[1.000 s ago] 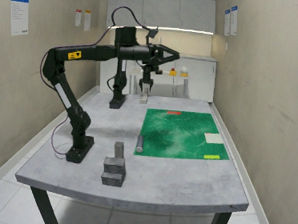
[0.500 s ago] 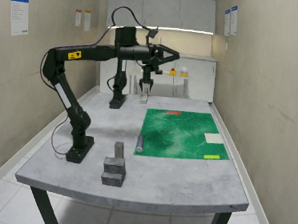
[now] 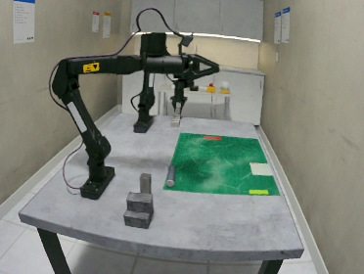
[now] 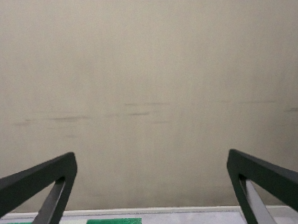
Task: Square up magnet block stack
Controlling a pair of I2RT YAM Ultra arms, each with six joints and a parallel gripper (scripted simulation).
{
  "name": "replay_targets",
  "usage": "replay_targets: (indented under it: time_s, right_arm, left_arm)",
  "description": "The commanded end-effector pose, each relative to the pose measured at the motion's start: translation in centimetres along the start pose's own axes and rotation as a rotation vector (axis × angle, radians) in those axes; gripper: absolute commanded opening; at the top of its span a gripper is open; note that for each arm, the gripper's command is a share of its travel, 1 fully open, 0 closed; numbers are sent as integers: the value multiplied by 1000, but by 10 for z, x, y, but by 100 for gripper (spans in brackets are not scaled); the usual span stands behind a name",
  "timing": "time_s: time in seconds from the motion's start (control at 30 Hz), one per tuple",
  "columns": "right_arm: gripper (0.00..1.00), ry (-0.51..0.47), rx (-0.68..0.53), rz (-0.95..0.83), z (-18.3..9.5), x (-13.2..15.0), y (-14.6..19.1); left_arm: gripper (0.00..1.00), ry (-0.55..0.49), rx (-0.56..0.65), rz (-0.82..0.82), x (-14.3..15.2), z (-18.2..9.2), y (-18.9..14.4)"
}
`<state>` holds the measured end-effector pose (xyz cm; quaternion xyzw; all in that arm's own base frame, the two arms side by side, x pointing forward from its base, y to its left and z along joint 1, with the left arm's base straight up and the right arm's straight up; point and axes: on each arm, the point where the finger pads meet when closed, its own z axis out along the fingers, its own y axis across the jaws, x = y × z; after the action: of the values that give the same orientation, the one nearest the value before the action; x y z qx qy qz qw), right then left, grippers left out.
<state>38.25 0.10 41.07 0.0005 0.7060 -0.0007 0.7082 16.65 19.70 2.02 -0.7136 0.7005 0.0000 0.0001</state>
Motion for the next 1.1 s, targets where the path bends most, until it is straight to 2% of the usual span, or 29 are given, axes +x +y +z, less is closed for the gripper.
replay_targets:
  time_s: [0.0, 1.07]
  right_arm:
    - [100, -44, 15, -9, -6, -23, -4]
    - [100, -44, 15, -9, -6, -23, -4]
  left_arm:
    - [32, -31, 19, 7, -3, -9, -3]
    - [30, -31, 18, 7, -3, -9, -2]
